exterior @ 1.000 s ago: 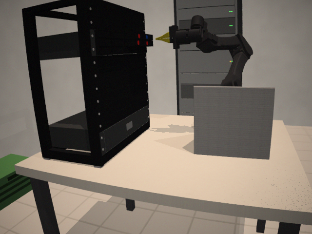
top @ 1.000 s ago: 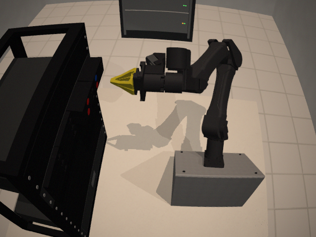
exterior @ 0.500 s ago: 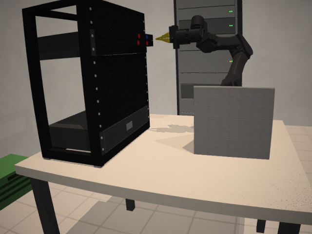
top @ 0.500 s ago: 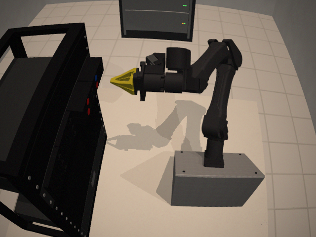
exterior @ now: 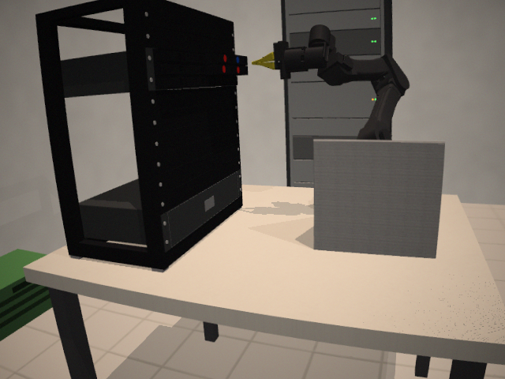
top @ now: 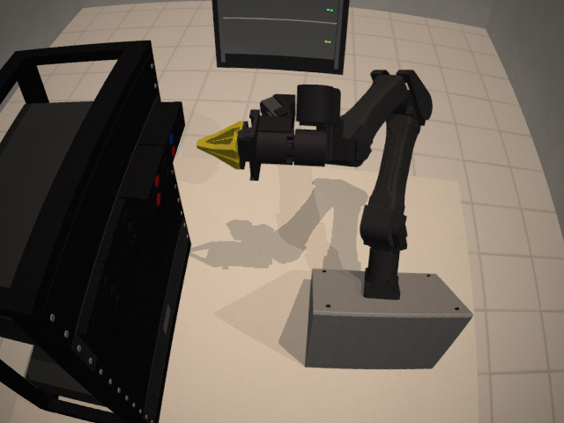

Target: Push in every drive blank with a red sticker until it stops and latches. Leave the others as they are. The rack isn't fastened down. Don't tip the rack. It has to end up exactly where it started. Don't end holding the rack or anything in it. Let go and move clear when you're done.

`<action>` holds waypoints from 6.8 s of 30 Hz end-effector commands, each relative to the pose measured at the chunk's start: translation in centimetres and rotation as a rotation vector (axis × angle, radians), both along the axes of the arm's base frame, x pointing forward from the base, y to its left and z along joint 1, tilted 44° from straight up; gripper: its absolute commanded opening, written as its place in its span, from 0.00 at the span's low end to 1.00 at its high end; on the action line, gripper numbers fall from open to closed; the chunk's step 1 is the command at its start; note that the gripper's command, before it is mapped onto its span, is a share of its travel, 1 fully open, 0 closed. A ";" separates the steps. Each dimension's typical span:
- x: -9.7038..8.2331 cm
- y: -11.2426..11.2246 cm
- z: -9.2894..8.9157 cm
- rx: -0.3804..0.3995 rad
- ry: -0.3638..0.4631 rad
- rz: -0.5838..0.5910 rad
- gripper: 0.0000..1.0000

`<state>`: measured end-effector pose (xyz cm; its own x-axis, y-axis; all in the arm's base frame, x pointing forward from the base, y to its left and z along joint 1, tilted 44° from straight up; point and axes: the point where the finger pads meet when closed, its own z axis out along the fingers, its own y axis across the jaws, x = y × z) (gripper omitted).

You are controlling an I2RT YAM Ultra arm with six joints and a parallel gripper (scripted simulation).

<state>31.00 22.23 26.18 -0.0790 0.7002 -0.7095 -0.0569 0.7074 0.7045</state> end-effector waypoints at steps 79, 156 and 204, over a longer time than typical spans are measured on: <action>2.9 7.3 -5.9 0.024 -0.021 0.038 0.00; 5.3 7.3 -5.8 0.015 -0.015 0.023 0.00; 6.6 7.5 -5.8 0.011 -0.012 0.018 0.00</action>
